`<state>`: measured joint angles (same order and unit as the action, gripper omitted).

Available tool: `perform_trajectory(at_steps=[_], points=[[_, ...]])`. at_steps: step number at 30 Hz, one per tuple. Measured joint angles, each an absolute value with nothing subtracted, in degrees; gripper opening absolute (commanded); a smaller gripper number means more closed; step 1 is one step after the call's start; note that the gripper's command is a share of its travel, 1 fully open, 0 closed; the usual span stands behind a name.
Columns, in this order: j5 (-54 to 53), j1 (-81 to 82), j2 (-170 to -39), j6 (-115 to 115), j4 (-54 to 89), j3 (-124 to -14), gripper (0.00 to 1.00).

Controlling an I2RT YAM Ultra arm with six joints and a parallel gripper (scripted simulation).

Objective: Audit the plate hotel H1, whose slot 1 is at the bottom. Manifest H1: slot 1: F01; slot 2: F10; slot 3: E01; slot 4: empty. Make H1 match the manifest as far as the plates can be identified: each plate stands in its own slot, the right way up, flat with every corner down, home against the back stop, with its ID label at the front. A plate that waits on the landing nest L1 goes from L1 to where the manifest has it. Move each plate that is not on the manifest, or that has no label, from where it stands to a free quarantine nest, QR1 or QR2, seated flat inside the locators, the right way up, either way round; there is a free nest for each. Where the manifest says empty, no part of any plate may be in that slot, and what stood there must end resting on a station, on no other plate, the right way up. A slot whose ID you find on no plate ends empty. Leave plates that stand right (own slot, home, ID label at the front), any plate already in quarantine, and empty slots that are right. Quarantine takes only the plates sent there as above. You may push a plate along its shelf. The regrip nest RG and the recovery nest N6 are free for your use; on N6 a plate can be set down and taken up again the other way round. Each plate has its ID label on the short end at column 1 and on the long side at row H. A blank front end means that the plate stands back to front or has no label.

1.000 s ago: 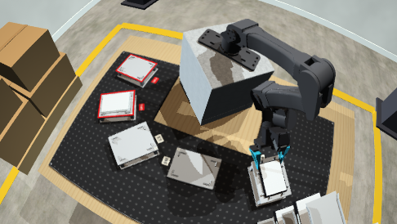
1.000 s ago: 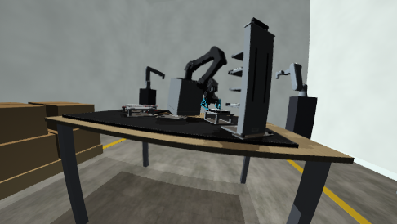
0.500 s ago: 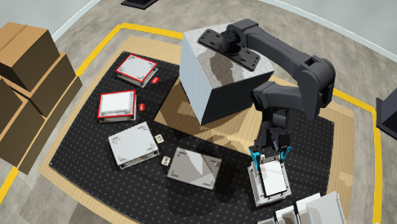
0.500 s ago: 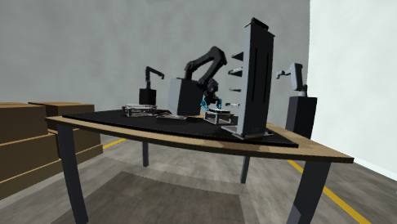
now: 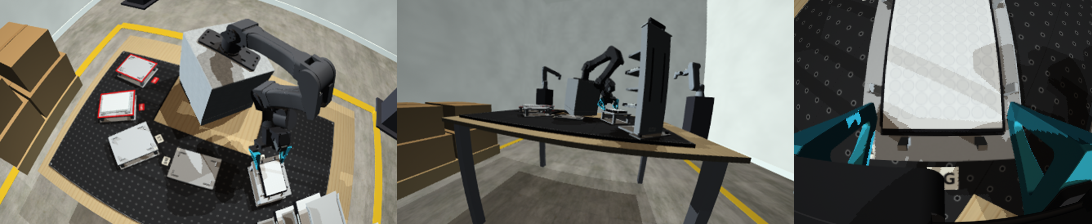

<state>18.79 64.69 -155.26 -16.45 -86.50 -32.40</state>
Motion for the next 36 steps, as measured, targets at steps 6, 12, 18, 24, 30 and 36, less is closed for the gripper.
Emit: perform_trajectory(at_steps=[6, 12, 18, 24, 30, 36], points=[[18.8, 64.7, -153.4, -16.4, -85.9, -31.0, 1.00], [18.8, 64.9, -151.1, -16.5, -85.1, -29.2, 1.00], [19.0, 65.1, -148.3, -16.6, -84.3, -27.4, 1.00], [19.1, 65.3, -146.3, -16.7, -83.5, -26.2, 1.00], [19.2, 65.5, -143.5, -16.8, -82.4, -24.4, 1.00], [19.4, 65.7, -140.4, -17.0, -81.0, -22.8, 1.00]])
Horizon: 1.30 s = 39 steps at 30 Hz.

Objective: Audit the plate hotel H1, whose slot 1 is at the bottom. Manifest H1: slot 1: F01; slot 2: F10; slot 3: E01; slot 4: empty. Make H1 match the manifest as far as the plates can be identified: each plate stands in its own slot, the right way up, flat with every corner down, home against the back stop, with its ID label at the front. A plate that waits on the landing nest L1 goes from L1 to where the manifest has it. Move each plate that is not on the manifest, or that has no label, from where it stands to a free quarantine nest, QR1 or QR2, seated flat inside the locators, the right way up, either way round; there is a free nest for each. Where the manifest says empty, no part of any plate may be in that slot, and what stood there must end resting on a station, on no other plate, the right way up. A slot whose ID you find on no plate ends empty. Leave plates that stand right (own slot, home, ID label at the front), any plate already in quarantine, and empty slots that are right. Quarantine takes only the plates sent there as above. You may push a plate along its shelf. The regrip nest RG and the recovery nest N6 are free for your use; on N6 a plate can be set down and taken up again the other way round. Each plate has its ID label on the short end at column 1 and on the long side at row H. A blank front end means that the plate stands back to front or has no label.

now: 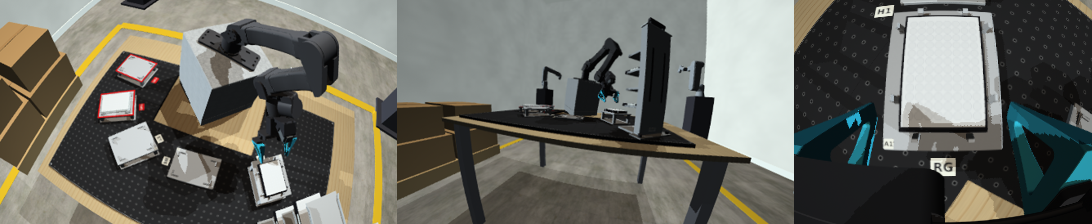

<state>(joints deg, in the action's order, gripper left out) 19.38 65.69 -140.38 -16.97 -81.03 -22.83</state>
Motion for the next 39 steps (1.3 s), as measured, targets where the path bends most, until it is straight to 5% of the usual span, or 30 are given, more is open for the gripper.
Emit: perform_trajectory(at_steps=[39], points=[[20.3, 66.9, -110.8, -17.7, -60.7, -14.7, 1.00]])
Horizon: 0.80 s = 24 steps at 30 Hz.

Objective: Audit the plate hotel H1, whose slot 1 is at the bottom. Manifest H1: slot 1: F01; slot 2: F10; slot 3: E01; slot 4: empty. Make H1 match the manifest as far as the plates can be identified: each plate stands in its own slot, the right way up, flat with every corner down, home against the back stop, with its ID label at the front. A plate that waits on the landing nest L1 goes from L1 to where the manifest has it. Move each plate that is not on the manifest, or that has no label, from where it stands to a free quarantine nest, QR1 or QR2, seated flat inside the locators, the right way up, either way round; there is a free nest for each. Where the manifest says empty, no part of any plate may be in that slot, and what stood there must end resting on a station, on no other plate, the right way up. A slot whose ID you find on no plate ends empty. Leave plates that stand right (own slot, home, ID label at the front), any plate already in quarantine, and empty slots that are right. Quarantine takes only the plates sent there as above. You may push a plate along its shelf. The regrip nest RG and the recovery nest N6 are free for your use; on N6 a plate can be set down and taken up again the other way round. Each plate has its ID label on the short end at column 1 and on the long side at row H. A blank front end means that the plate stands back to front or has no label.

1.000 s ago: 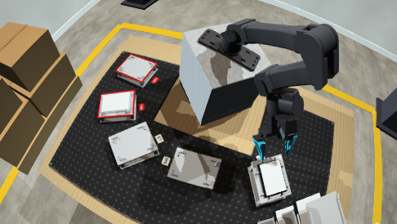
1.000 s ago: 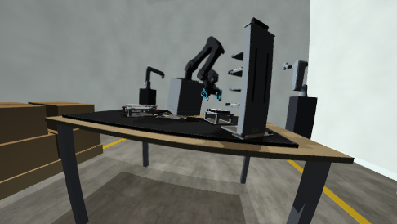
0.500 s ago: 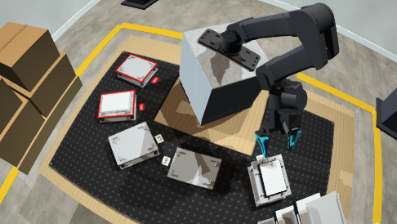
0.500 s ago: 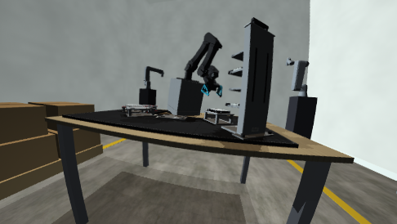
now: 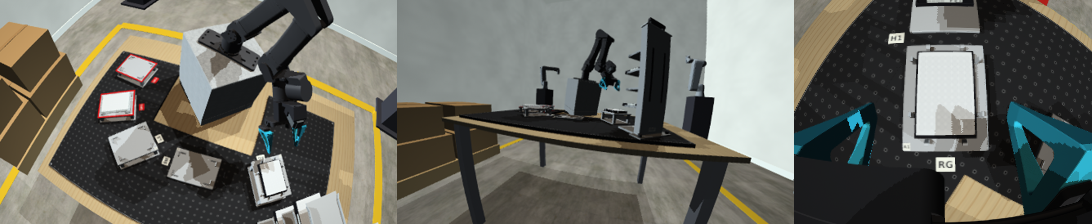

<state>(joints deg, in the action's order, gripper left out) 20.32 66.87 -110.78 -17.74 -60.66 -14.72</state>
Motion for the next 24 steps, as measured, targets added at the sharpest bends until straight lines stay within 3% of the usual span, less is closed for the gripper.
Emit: perform_trajectory(at_steps=[14, 24], points=[[20.7, 67.4, -94.1, -18.0, -45.6, -14.2, 1.00], [19.4, 68.0, -89.4, -15.5, -35.0, -17.6, 1.00]])
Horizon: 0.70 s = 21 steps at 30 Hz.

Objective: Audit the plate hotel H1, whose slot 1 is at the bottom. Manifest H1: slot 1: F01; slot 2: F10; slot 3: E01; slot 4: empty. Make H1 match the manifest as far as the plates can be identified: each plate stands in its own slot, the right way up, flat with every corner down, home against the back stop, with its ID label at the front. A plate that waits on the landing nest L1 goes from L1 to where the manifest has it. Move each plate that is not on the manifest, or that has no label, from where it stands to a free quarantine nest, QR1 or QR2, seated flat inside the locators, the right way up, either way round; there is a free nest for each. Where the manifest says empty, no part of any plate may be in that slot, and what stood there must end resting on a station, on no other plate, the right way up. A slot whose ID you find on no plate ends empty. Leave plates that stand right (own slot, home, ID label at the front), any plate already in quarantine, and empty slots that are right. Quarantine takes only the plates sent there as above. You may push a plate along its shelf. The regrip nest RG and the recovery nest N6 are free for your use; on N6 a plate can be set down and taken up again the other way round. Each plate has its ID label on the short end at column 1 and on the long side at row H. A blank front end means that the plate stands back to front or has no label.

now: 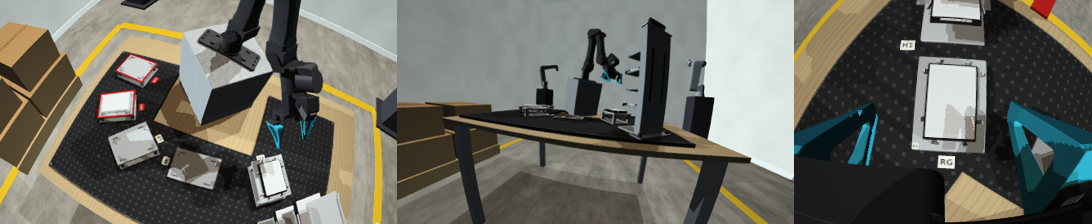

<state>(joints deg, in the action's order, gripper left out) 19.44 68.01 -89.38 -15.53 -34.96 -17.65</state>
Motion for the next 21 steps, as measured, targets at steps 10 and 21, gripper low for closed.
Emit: perform_trajectory(at_steps=[10, 21], points=[[15.9, 69.3, -90.1, -8.1, -24.6, -24.9, 1.00], [12.0, 71.0, -93.6, 1.2, -12.1, -35.8, 1.00]])
